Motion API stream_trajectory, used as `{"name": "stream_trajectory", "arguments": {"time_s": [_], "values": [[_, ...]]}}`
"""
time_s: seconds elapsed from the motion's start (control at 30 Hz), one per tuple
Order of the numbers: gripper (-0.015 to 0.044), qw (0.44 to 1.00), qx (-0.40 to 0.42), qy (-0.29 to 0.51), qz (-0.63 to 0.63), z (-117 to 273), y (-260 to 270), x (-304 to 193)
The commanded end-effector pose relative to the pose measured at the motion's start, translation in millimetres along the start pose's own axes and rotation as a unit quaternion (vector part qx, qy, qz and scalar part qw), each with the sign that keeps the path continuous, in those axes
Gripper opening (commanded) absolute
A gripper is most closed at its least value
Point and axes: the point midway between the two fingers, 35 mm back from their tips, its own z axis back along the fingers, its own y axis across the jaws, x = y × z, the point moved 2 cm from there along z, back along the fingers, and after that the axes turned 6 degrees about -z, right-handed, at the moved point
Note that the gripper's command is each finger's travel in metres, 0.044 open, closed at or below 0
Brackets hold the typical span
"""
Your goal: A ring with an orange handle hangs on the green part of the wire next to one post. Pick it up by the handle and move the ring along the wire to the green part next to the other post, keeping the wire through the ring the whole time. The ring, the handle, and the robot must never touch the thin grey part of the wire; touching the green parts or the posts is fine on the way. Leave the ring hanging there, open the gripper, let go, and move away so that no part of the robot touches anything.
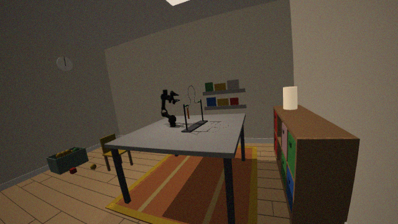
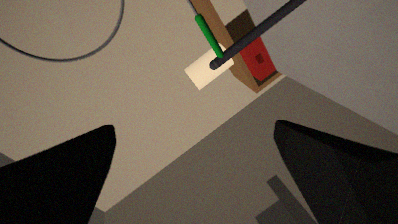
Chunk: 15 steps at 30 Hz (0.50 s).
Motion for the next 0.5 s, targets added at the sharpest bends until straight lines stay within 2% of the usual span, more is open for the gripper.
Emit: {"name": "stream_trajectory", "arguments": {"time_s": [0.0,0.27,0.47], "values": [[0.0374,1.000,-0.001,-0.002,0.001,-0.6,0.4,0.9],[0.0164,0.998,-0.012,-0.026,0.051,-19.4,13.6,20.7],[0.0160,0.983,-0.007,-0.039,0.180,-56.5,39.2,53.4]]}}
